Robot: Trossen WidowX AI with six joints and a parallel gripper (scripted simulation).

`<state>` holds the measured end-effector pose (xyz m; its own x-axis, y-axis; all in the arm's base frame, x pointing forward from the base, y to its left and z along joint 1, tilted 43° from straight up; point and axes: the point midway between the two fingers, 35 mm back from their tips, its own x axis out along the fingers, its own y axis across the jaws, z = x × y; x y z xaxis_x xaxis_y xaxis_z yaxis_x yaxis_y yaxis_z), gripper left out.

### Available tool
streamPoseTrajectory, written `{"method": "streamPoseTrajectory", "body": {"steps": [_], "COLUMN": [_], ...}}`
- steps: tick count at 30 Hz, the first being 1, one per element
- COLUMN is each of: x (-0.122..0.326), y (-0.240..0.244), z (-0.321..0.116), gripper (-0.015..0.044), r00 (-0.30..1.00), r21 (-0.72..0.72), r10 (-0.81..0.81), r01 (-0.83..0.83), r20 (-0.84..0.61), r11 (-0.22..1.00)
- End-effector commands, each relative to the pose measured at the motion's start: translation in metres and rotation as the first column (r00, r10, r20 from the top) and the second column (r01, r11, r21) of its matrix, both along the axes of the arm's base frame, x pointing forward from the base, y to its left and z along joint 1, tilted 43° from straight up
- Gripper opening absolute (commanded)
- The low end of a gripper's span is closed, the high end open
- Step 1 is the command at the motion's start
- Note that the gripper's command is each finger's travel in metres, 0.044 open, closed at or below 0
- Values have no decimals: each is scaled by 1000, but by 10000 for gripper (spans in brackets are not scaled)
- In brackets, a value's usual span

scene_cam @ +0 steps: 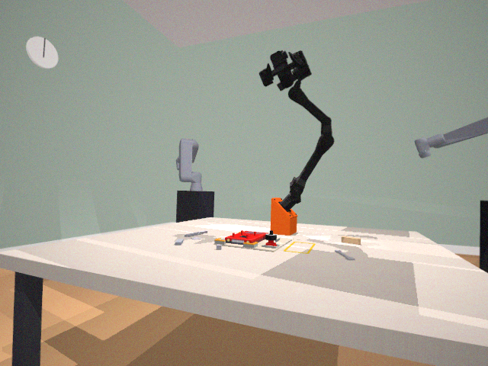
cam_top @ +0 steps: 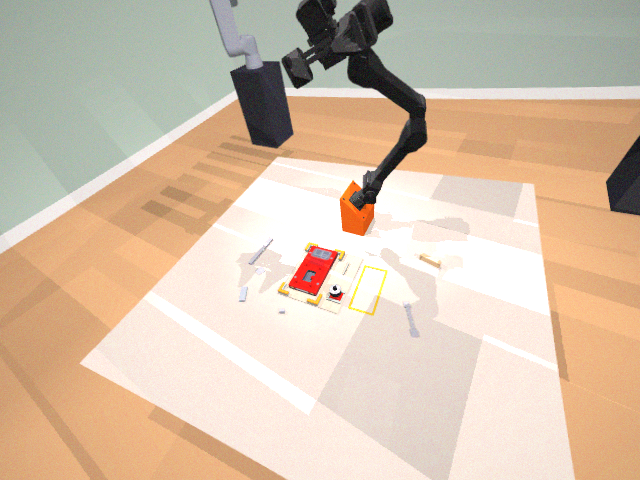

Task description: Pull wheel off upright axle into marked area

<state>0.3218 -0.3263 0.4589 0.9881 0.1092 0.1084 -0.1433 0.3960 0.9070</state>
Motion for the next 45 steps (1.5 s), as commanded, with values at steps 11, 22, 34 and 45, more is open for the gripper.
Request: {"method": "streamPoseTrajectory", "body": {"steps": [11, 22, 34, 45], "x": [61, 114, 137, 118], "y": [26, 85, 175, 266], "z": [-67, -152, -247, -323], "gripper": [300, 300, 300, 300], "r00": [985, 908, 710, 409], "r21": [255, 491, 640, 673], "r10": [96, 246, 430, 572], "r01": [-57, -51, 39, 163], "r20": [-142, -341, -558, -711], "r11": [965, 870, 767, 721]}}
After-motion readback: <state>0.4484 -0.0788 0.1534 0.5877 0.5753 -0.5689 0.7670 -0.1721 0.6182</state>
